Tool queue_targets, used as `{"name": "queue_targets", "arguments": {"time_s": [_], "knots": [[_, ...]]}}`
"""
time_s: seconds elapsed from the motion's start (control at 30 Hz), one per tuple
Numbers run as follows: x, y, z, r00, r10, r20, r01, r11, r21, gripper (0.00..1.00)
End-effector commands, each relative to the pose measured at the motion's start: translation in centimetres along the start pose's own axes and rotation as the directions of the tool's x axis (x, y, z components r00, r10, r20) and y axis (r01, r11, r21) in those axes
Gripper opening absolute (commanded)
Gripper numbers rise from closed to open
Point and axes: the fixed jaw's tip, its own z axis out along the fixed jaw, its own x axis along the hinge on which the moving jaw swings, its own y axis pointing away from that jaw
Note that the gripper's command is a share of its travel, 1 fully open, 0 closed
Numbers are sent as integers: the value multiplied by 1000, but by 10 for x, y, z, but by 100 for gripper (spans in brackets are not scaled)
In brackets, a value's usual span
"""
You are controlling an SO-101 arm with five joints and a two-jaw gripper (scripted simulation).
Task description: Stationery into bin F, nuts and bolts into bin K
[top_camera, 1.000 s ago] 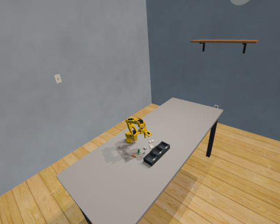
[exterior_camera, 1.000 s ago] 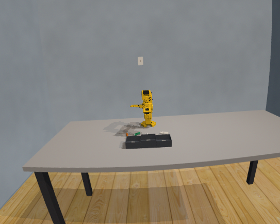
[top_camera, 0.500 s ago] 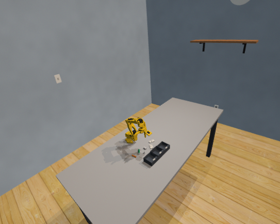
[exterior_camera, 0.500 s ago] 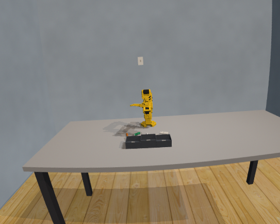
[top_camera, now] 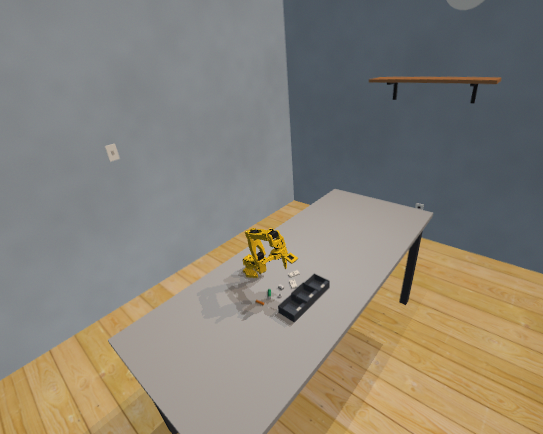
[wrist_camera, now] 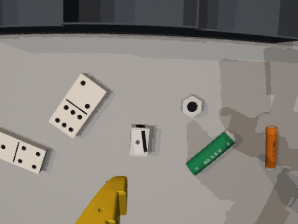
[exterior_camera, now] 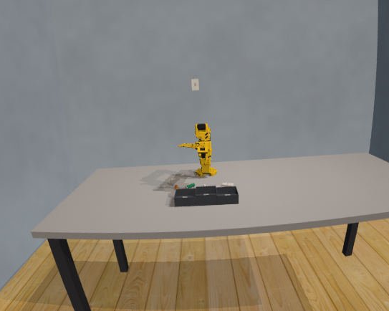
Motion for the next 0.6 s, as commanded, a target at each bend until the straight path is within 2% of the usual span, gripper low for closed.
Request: {"name": "queue_targets", "arguments": {"time_s": [0.0,0.27,0.57], "knots": [[-17,-5,-5,997,-4,72,3,1000,11,100],[-49,-20,0,987,-14,158,7,999,44,100],[-56,-23,2,984,-17,176,8,999,52,100]]}}
